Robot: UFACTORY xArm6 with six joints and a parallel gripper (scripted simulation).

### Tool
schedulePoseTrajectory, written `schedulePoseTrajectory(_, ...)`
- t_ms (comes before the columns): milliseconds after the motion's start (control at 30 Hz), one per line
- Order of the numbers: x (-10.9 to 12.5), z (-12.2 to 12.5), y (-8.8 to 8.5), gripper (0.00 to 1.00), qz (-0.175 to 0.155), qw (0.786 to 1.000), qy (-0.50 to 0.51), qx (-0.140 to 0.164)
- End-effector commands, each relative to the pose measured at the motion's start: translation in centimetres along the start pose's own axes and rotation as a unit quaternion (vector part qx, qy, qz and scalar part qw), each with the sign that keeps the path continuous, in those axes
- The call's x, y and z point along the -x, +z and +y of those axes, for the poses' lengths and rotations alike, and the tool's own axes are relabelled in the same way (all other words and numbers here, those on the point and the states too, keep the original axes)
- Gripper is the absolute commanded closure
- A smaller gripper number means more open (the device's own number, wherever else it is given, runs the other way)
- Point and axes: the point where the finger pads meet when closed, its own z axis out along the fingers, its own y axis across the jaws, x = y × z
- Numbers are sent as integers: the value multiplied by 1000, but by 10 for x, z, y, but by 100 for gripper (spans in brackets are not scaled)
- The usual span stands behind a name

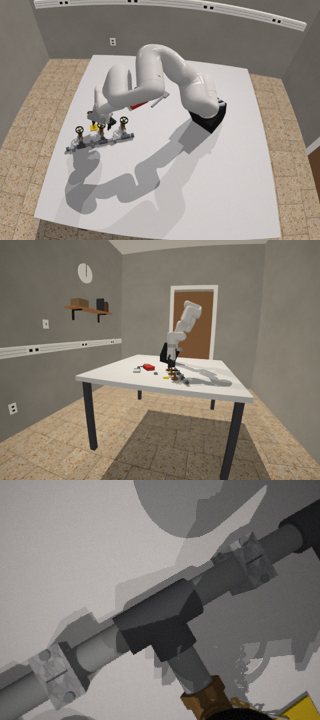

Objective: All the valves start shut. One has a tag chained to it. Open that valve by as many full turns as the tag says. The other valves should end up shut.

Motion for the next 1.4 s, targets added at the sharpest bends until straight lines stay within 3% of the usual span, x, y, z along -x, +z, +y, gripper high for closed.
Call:
schedulePoseTrajectory(0, -1, 2, -1, 0, 0, 1000, 31, 1)
schedulePoseTrajectory(200, -1, 2, -1, 0, 0, 988, 155, 1)
schedulePoseTrajectory(433, -1, 2, -1, 0, 2, 936, 351, 3)
schedulePoseTrajectory(500, -1, 2, -1, 0, 2, 936, 351, 3)
schedulePoseTrajectory(567, -1, 2, -1, 0, 0, 897, 443, 1)
schedulePoseTrajectory(667, -1, 2, -1, 0, 7, 871, 491, 6)
schedulePoseTrajectory(767, -1, 2, -1, 0, 11, 828, 561, 8)
schedulePoseTrajectory(1000, -1, 2, -1, 0, 22, 706, 708, 12)
schedulePoseTrajectory(1067, -1, 2, -1, 0, 22, 706, 708, 12)
schedulePoseTrajectory(1100, -1, 2, -1, 0, 23, 647, 762, 11)
schedulePoseTrajectory(1200, -1, 2, -1, 0, 28, 605, 795, 12)
schedulePoseTrajectory(1367, -1, 2, -1, 0, 33, 494, 869, 12)
